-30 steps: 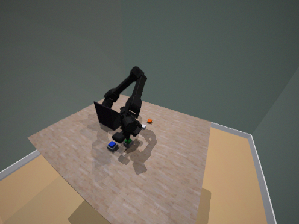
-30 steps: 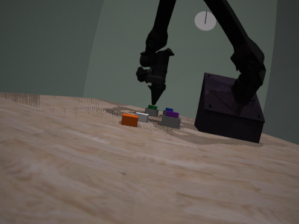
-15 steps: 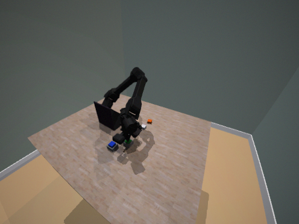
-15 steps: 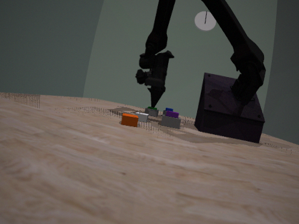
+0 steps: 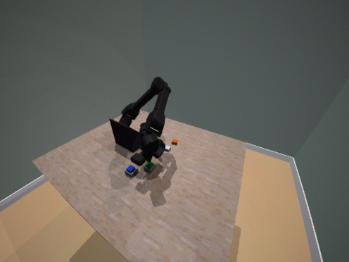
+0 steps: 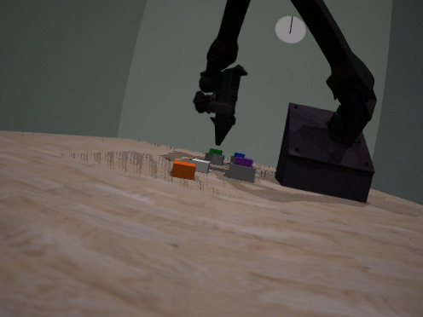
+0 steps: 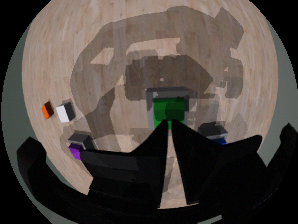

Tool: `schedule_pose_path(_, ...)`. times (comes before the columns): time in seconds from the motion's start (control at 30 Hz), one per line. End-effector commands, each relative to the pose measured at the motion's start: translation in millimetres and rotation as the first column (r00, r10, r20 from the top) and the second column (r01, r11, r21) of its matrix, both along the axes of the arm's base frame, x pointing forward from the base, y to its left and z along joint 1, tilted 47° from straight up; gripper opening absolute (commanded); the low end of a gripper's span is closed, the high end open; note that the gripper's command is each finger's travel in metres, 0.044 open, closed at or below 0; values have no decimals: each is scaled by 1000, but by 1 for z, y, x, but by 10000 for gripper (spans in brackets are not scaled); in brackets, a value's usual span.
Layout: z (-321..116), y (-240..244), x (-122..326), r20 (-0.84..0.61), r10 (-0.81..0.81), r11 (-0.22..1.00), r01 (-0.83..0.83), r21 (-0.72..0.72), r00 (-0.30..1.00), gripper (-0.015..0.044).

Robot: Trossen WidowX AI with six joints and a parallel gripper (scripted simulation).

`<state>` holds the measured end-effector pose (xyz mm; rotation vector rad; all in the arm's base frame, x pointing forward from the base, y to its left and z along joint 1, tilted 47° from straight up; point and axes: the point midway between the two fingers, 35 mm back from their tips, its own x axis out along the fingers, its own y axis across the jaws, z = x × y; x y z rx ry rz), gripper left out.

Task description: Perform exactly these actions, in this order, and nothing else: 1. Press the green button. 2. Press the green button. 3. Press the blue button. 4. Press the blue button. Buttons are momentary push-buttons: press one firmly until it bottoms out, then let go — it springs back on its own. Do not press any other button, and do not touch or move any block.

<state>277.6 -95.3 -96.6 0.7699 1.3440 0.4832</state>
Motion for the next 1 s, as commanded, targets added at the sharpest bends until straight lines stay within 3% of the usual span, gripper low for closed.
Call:
schedule_pose_path(0.0,8,-11,-2,5,0,1000,0,-9,1000,20)
schedule_pose_path(0.2,48,-52,-12,4,0,1000,0,-11,1000,20)
schedule_pose_path(0.4,50,-55,-13,4,0,1000,0,-11,1000,20)
schedule_pose_path(0.63,-5,-92,-83,1,-1,1000,1,-17,1000,20)
schedule_pose_path(0.87,-10,-90,-85,2,0,1000,0,-16,1000,20)
schedule_pose_path(0.97,-41,-59,-76,2,-1,1000,1,-15,1000,20)
